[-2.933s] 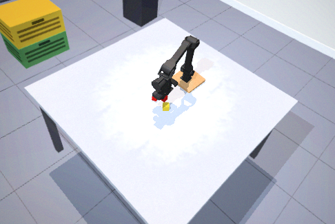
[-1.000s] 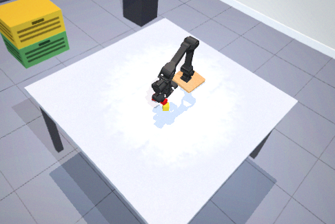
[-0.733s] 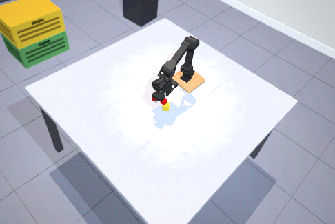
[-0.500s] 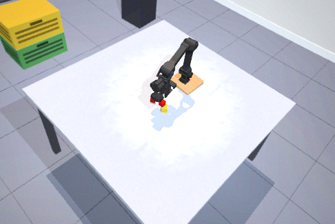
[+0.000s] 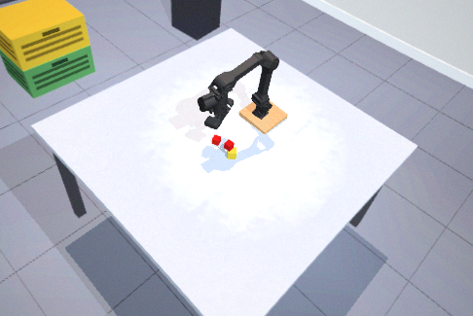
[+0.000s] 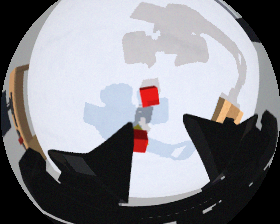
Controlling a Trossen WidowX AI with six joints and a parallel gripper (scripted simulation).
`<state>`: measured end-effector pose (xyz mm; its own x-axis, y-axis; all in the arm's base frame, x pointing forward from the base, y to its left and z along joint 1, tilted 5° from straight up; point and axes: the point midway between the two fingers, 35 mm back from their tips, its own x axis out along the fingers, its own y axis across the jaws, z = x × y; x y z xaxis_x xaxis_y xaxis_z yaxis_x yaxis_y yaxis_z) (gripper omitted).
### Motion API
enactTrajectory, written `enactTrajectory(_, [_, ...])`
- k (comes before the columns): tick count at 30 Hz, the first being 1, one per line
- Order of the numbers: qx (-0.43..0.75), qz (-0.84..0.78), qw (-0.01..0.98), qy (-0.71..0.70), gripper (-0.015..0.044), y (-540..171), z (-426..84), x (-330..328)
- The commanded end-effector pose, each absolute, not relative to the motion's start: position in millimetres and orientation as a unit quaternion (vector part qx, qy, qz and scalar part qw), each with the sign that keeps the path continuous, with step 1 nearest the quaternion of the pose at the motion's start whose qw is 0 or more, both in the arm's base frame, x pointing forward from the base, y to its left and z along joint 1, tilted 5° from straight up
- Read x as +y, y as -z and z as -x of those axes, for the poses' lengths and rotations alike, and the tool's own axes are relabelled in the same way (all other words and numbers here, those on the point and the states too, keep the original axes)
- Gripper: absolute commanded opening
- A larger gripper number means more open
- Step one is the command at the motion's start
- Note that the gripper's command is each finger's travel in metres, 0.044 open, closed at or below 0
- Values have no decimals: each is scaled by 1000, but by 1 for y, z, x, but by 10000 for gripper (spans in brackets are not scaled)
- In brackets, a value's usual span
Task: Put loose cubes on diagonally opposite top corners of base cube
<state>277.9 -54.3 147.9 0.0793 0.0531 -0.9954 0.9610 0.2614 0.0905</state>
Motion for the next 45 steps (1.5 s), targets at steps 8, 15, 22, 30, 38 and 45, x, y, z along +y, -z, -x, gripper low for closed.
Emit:
enactTrajectory(8, [558,-451,582,383,265,-125,-281,-57])
enactTrajectory(15, [558,-451,582,383,265,-90,-282,-55])
enactTrajectory(22, [558,-451,582,383,265,-75,-283,-54])
enactTrajectory(30, [558,-451,582,383,265,-66,-284,-54])
enactTrajectory(38, [558,-451,582,383,265,-53,-286,-53])
enactTrajectory(45, [558,-451,582,383,265,-43,-286,-52])
